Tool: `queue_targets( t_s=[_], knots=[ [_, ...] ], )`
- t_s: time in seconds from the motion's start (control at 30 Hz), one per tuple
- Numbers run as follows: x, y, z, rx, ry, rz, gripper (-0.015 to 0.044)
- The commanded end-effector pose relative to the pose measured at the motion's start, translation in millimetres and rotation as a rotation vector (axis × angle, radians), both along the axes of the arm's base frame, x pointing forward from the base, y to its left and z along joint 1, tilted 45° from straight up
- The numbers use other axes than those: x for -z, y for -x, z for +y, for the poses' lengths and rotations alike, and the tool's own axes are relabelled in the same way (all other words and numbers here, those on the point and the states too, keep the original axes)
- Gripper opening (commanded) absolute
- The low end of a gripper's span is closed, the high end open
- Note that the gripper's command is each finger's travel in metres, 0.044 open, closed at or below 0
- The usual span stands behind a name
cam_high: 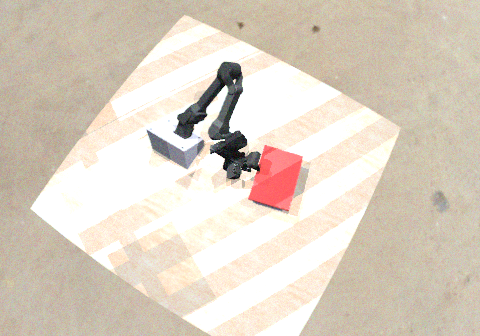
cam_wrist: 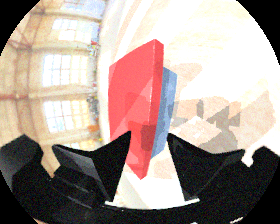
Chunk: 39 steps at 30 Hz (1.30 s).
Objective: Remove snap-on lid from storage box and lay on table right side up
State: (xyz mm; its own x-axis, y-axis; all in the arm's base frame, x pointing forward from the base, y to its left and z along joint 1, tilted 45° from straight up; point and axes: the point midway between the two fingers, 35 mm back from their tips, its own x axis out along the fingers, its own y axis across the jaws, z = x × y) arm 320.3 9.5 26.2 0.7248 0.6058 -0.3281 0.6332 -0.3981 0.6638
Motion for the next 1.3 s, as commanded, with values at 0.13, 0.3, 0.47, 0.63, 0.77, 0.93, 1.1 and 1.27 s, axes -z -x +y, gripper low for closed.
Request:
queue_targets(
  t_s=[0.13, 0.3, 0.47, 0.63, 0.77, 0.93, 1.1, 1.27],
  knots=[
    [3.1, -10.2, 9.0, 0.005, -0.006, -0.005, 0.0235],
    [4.6, -14.5, 14.5, 0.006, -0.011, -0.009, 0.0235],
    [4.7, -14.7, 14.7, 0.006, -0.011, -0.009, 0.015],
    [4.7, -14.7, 14.7, 0.006, -0.011, -0.009, 0.0116],
    [4.7, -14.7, 14.7, 0.006, -0.011, -0.009, 0.009],
    [4.7, -14.7, 14.7, 0.006, -0.011, -0.009, 0.0],
    [2.9, -14.6, 13.5, 0.005, -0.009, -0.013, 0.0],
    [2.2, -14.4, 12.8, 0.005, -0.009, -0.013, 0.0]
  ],
)
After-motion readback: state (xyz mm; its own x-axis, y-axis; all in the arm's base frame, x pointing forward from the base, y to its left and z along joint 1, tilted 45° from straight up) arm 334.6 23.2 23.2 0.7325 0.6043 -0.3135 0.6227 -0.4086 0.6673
